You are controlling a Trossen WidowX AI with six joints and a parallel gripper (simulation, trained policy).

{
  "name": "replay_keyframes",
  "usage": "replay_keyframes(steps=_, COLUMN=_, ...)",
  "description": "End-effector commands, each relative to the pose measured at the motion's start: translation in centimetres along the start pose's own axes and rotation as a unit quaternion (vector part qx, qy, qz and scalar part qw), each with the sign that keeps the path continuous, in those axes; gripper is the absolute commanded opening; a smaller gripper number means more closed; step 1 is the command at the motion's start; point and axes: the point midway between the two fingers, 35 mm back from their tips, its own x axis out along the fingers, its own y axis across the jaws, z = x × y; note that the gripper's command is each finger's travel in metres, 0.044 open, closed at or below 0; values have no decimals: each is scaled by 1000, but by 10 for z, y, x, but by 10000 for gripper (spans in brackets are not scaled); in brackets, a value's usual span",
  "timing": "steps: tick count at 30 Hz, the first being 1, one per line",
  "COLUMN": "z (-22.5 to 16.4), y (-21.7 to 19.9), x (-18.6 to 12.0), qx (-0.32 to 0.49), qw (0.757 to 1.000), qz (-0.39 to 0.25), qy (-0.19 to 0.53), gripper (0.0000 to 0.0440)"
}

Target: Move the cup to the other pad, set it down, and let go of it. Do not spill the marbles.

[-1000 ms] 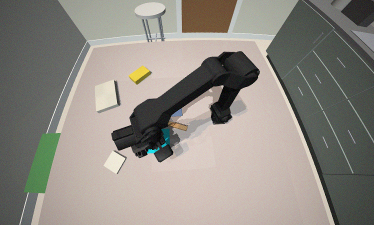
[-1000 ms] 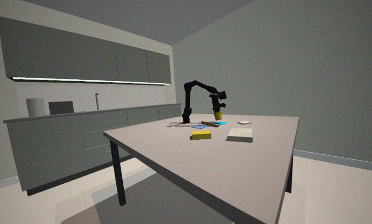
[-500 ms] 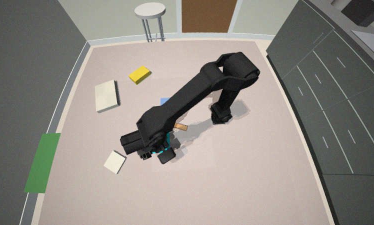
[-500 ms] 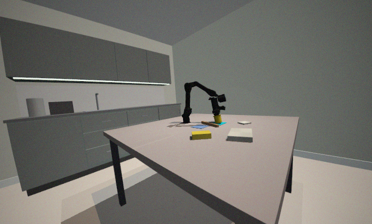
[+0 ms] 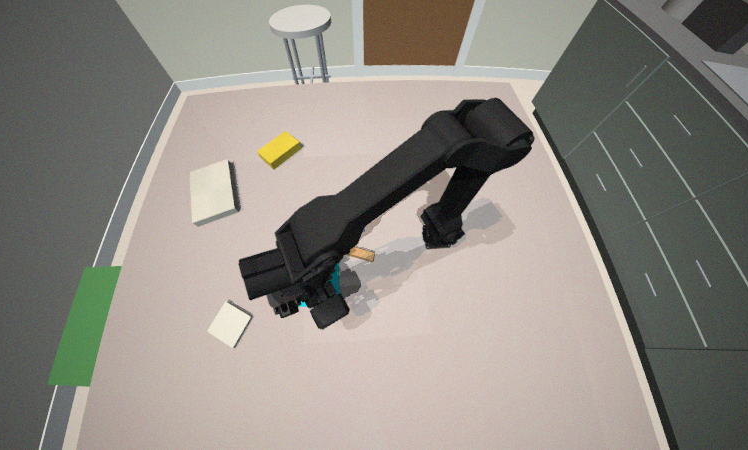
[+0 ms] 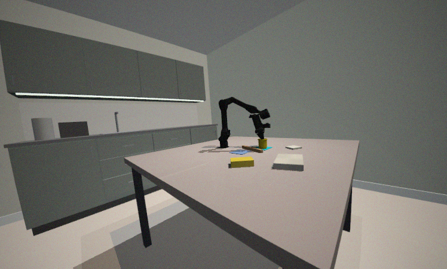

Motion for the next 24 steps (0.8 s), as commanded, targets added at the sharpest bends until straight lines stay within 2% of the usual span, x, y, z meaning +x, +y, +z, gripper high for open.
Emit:
replay_keyframes(steps=1, z=-4, y=1, x=-5, qx=4, qw=1000, qz=6, qy=-3, gripper=151)
replay_keyframes(steps=13, z=0, y=1, x=-39, qx=19, qw=999, qz=16, qy=-43, gripper=198)
replay_keyframes(steps=16, z=3, y=0, x=-49, qx=21, qw=998, qz=16, qy=-57, gripper=225)
replay_keyframes(steps=24, z=12, y=-7, x=-72, qx=34, qw=996, qz=11, qy=-86, gripper=418)
